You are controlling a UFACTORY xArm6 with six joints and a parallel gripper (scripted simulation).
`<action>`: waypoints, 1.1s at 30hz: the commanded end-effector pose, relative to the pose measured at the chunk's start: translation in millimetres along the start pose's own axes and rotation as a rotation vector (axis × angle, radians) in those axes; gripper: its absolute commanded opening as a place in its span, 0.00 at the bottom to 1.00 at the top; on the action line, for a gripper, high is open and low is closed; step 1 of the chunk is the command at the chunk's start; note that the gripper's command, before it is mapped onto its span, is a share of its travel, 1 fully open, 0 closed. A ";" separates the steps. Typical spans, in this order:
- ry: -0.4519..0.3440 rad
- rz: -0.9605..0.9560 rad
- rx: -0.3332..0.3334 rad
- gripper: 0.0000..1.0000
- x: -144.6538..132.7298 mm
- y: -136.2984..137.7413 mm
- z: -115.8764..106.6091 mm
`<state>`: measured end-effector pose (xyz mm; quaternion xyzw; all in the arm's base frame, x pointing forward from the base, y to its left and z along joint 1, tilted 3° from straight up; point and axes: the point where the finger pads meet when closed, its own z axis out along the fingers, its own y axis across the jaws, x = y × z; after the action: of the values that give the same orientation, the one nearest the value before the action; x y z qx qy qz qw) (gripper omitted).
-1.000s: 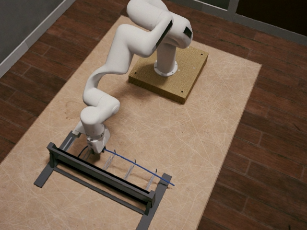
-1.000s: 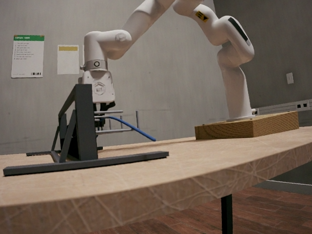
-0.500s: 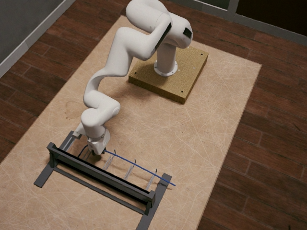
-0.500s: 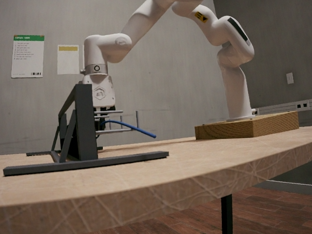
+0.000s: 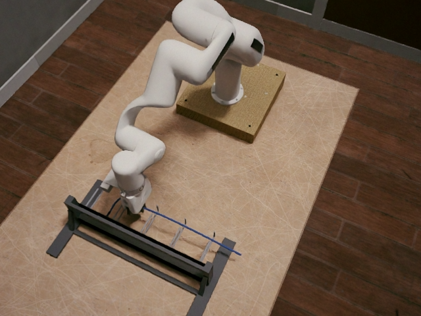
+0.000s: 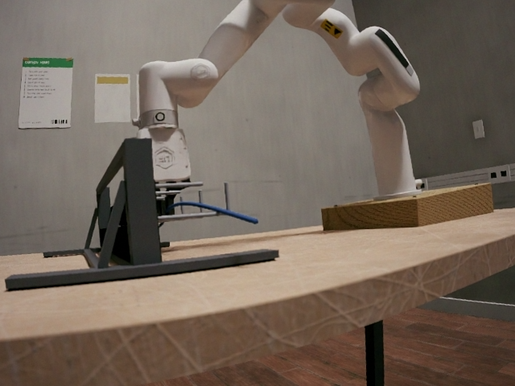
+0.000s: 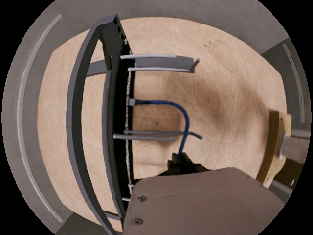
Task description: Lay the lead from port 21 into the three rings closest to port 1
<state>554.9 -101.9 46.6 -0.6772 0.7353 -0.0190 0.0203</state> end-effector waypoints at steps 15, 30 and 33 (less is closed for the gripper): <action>0.001 0.000 0.005 0.00 0.4 -1.7 -0.2; 0.001 0.000 0.005 0.00 0.4 -10.4 -0.2; 0.001 0.000 0.005 0.00 0.4 -14.9 -0.2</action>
<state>563.9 -102.8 45.1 -0.6771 0.7354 -0.0188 0.0201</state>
